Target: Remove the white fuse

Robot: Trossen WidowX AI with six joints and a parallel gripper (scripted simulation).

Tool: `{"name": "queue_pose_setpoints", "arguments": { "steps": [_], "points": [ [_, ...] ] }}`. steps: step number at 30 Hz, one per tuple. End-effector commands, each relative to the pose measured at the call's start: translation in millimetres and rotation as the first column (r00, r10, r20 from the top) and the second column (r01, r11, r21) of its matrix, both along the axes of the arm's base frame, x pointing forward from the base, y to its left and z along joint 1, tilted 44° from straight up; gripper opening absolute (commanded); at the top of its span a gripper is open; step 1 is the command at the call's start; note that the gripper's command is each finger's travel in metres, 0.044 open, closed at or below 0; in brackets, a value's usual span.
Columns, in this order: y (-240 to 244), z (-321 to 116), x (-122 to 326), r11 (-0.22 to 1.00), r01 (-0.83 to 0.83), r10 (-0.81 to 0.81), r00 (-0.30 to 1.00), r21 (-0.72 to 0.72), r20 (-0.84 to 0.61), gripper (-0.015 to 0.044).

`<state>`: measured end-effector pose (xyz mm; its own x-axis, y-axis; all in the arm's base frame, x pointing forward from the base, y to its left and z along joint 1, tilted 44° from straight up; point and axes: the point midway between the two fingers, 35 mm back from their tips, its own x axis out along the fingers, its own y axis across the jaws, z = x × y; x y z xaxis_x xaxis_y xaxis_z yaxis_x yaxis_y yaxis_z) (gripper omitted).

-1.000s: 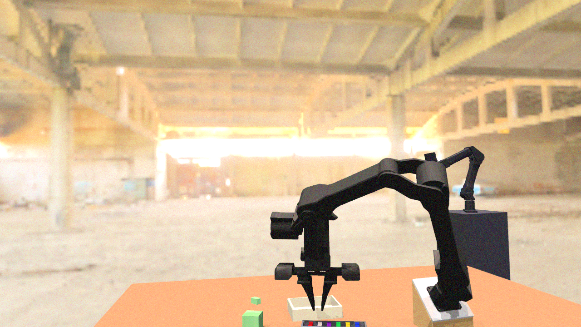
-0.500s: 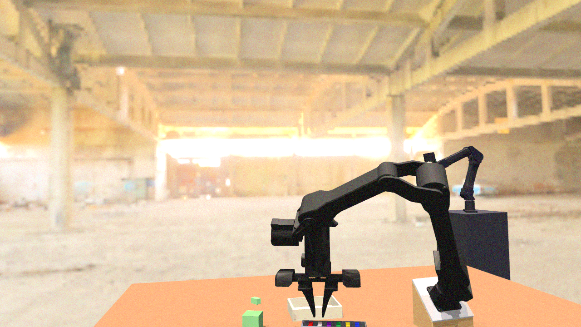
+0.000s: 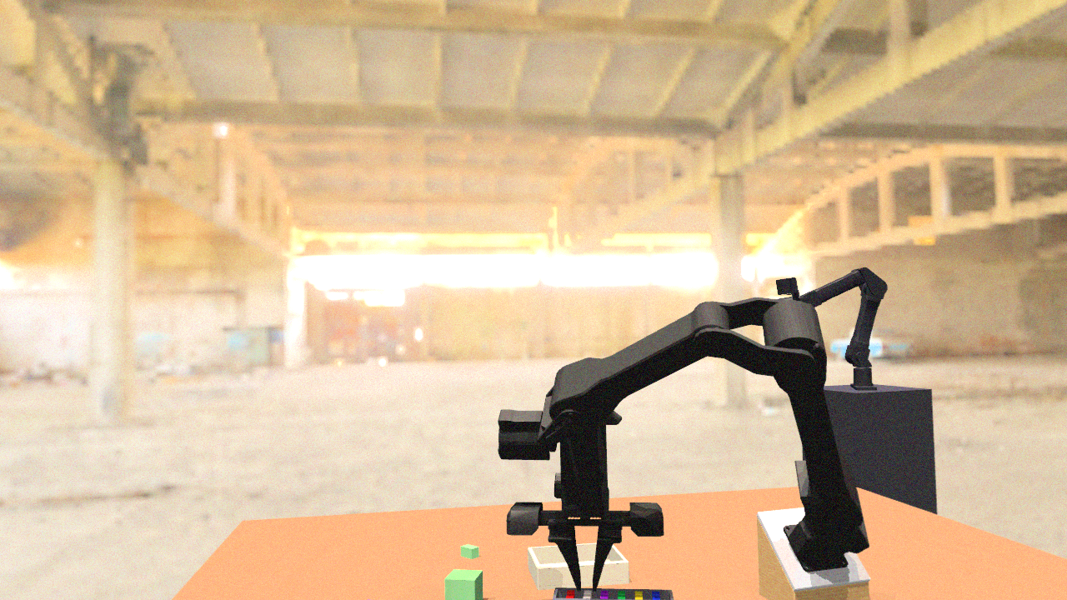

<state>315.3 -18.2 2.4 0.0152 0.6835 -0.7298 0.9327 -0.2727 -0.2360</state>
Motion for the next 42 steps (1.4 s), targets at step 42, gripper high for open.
{"name": "queue_pose_setpoints", "arguments": {
  "steps": [42],
  "points": [
    [3.9,-4.1,0.6,1.000,0.000,0.000,1.000,0.000,0.000,0.0000]
  ]
}}
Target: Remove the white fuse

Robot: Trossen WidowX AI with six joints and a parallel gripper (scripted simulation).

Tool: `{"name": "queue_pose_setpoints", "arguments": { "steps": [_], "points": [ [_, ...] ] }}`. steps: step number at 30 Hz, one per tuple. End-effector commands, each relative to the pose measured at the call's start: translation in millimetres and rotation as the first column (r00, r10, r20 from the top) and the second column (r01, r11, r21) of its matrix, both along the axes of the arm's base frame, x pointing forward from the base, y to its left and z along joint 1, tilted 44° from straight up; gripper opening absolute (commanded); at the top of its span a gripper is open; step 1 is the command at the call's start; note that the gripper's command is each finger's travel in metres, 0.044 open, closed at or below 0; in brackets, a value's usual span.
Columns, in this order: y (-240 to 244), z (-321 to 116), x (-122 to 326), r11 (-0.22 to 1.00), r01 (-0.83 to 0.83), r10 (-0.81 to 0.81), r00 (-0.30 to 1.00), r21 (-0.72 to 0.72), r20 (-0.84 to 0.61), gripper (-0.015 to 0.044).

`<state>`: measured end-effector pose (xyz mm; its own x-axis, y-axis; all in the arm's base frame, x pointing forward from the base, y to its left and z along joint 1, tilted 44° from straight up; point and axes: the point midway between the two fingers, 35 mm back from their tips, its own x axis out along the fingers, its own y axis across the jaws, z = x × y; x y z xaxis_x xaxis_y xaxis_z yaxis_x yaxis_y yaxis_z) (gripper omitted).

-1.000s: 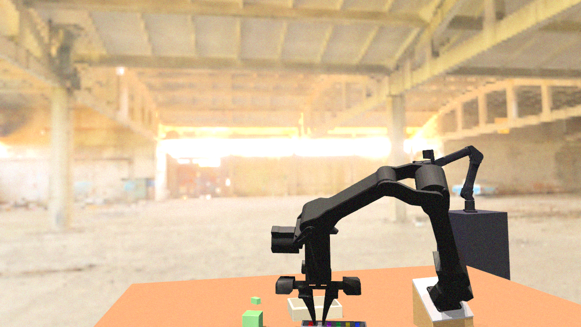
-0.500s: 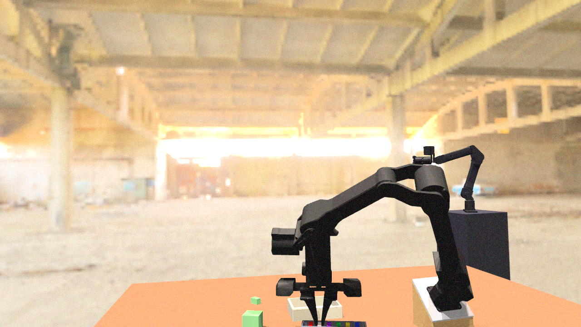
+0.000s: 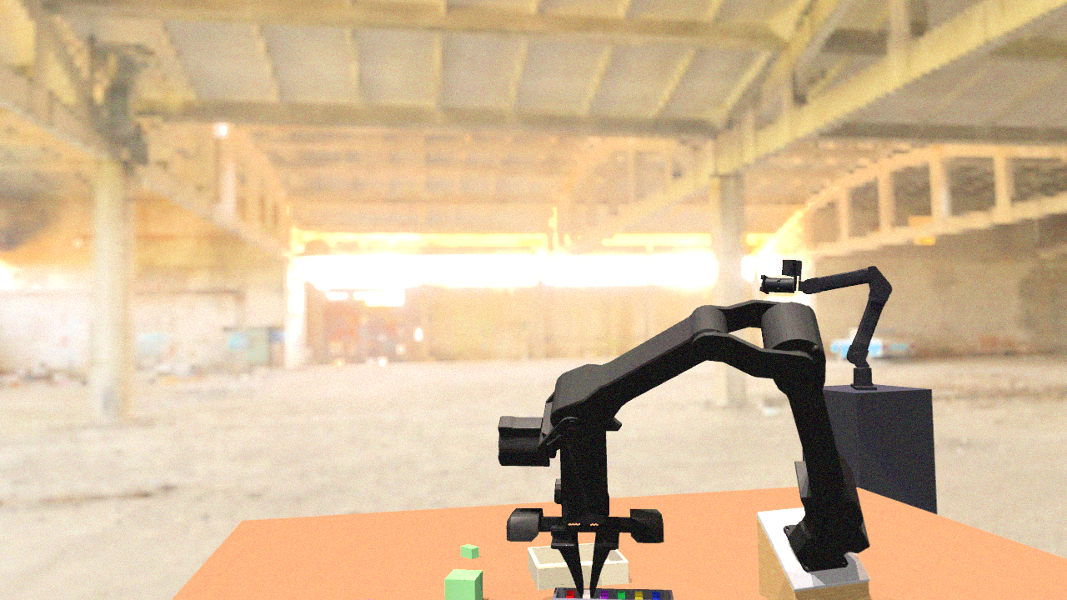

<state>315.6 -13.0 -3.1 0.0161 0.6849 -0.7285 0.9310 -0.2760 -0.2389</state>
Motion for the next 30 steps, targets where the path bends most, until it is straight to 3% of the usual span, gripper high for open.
{"name": "queue_pose_setpoints", "arguments": {
  "steps": [1,30],
  "points": [
    [-1.6,1.7,0.3,1.000,-0.004,0.004,1.000,-0.002,0.003,0.0000],
    [-11.5,11.8,0.3,1.000,-0.002,0.002,1.000,-0.001,0.001,0.0000]
  ]
}}
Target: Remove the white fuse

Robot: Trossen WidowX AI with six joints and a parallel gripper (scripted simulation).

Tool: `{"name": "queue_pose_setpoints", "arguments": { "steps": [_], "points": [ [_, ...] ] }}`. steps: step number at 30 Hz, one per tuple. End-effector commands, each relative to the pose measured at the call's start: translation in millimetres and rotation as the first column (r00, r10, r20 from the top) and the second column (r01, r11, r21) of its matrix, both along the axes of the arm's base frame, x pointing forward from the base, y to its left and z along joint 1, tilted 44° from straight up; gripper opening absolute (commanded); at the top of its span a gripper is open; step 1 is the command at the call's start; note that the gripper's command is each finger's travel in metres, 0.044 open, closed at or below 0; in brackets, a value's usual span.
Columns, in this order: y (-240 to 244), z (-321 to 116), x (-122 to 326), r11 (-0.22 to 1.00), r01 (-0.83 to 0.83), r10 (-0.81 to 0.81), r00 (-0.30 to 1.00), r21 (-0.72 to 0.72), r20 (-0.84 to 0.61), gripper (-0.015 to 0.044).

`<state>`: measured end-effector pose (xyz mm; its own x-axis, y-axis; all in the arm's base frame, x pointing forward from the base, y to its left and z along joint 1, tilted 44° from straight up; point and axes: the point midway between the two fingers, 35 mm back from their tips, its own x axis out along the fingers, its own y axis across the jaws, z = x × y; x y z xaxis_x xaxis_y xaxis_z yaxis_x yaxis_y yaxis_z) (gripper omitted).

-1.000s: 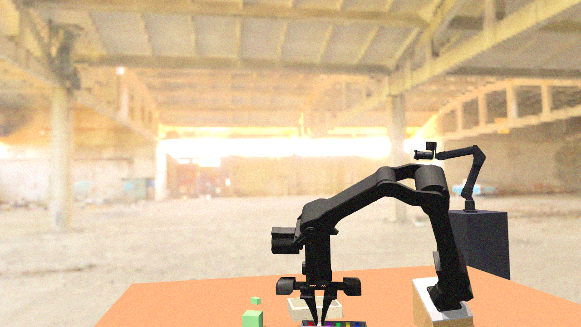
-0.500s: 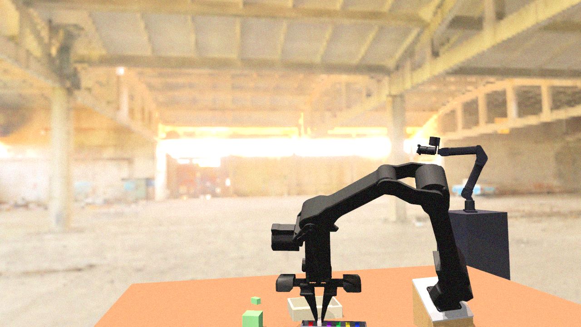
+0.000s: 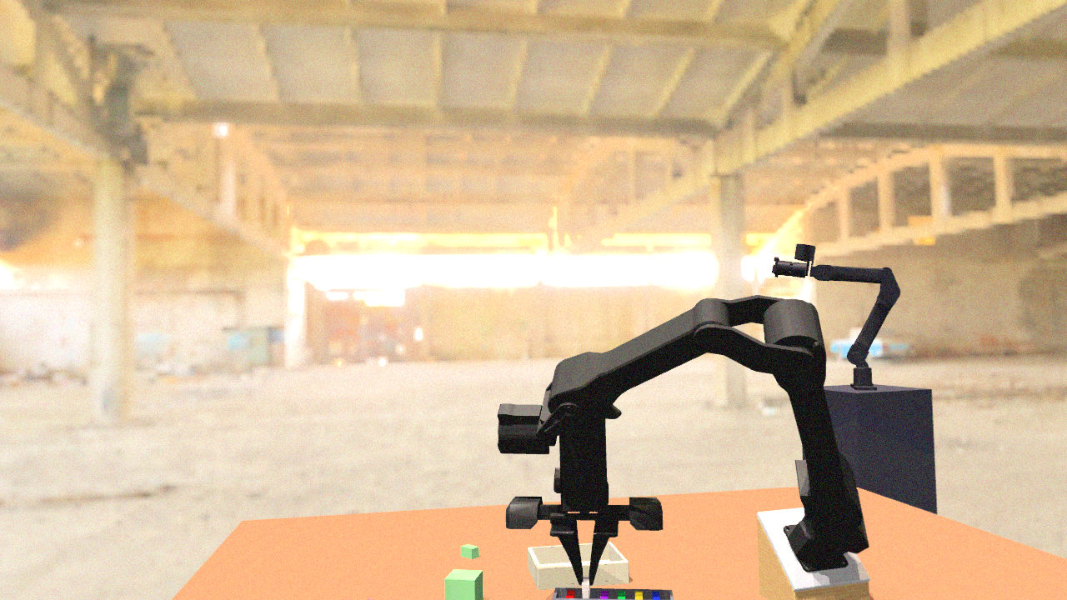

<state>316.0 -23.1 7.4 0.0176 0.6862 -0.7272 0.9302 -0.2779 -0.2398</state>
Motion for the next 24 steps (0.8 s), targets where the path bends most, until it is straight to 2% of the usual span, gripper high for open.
{"name": "queue_pose_setpoints", "arguments": {
  "steps": [1,24],
  "points": [
    [-1.8,1.7,0.0,1.000,-0.005,0.005,1.000,-0.003,0.002,0.0000],
    [-9.6,10.0,-0.5,1.000,-0.003,0.003,1.000,-0.002,0.000,0.0000]
  ]
}}
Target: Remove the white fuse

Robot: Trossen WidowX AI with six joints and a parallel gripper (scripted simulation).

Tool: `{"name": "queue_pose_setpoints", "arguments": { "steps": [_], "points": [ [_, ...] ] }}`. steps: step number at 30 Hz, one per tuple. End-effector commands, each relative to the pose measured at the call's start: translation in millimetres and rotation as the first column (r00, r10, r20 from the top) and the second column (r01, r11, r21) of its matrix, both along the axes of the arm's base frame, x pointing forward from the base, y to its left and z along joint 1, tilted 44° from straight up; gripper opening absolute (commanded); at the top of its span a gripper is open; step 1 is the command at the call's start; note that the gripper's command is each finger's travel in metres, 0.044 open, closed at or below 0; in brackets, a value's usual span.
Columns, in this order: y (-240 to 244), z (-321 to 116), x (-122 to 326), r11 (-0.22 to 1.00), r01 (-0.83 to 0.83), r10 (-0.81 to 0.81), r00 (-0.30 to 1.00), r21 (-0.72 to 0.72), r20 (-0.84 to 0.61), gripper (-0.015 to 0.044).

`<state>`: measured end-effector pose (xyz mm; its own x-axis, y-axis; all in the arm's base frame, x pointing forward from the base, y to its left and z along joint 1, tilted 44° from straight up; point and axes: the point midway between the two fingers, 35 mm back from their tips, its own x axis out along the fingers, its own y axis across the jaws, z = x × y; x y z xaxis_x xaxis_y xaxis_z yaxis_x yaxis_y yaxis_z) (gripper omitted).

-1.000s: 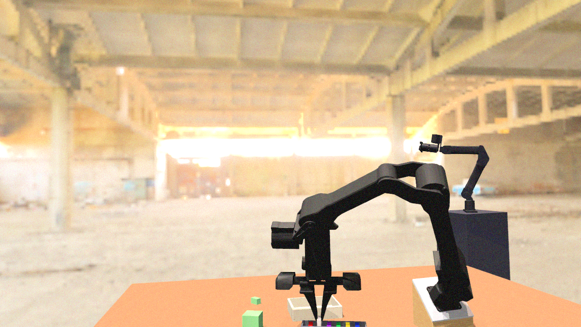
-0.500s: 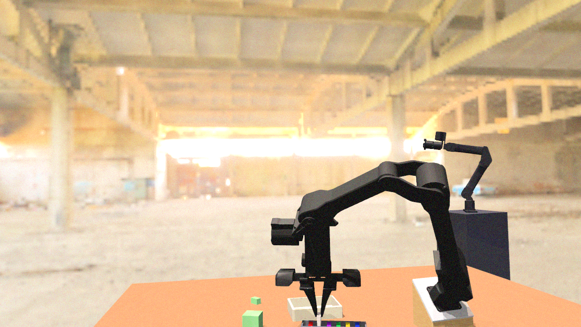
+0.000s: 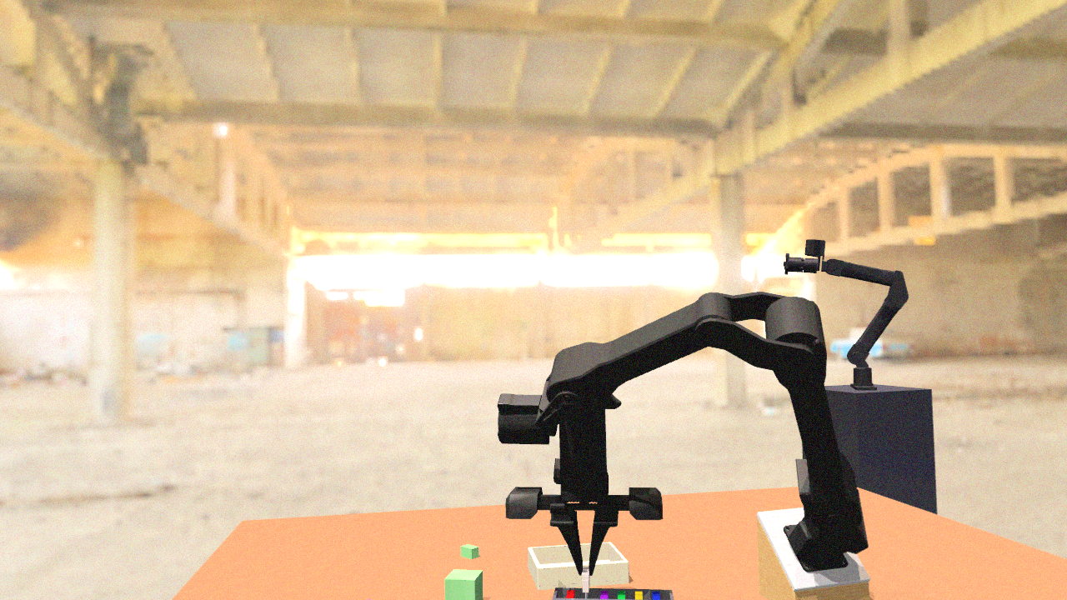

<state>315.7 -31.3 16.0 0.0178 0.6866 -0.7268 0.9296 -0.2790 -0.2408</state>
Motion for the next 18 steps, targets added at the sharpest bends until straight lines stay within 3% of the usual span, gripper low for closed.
{"name": "queue_pose_setpoints", "arguments": {
  "steps": [1,18],
  "points": [
    [-1.7,1.8,-0.2,1.000,-0.005,0.005,1.000,-0.003,0.001,0.0000],
    [-9.7,10.2,-0.6,1.000,-0.004,0.004,1.000,-0.003,0.001,0.0000]
  ]
}}
